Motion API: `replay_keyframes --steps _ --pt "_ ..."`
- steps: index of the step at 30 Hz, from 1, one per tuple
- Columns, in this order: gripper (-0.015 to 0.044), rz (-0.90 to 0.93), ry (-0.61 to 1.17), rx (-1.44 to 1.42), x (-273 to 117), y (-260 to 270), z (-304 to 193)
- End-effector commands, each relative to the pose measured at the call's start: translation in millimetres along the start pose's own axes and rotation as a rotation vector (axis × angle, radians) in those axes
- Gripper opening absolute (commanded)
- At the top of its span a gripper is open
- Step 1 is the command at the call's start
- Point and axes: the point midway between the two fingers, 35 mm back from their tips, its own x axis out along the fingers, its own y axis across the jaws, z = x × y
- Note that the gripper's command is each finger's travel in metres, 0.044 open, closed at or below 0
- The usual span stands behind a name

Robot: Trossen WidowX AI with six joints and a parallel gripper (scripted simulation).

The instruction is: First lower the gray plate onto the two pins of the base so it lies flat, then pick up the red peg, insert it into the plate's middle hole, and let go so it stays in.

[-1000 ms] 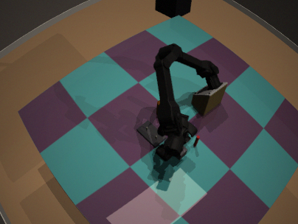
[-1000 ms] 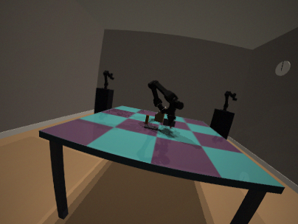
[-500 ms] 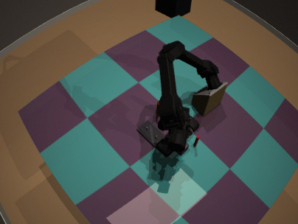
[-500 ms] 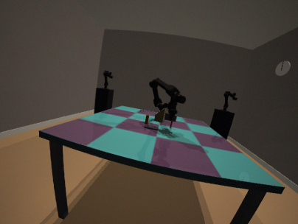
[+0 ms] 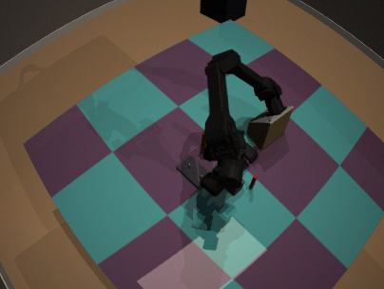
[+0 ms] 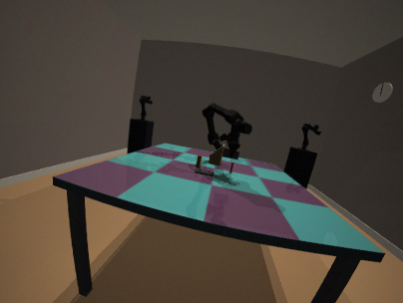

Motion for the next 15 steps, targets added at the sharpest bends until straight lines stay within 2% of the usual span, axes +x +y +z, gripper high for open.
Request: replay_keyframes --steps 1,15 --pt "0.0 0.002 0.007 0.003 2.7 2.5 10.0" --pt "0.0 0.005 0.016 0.003 23.5 7.5 46.4"
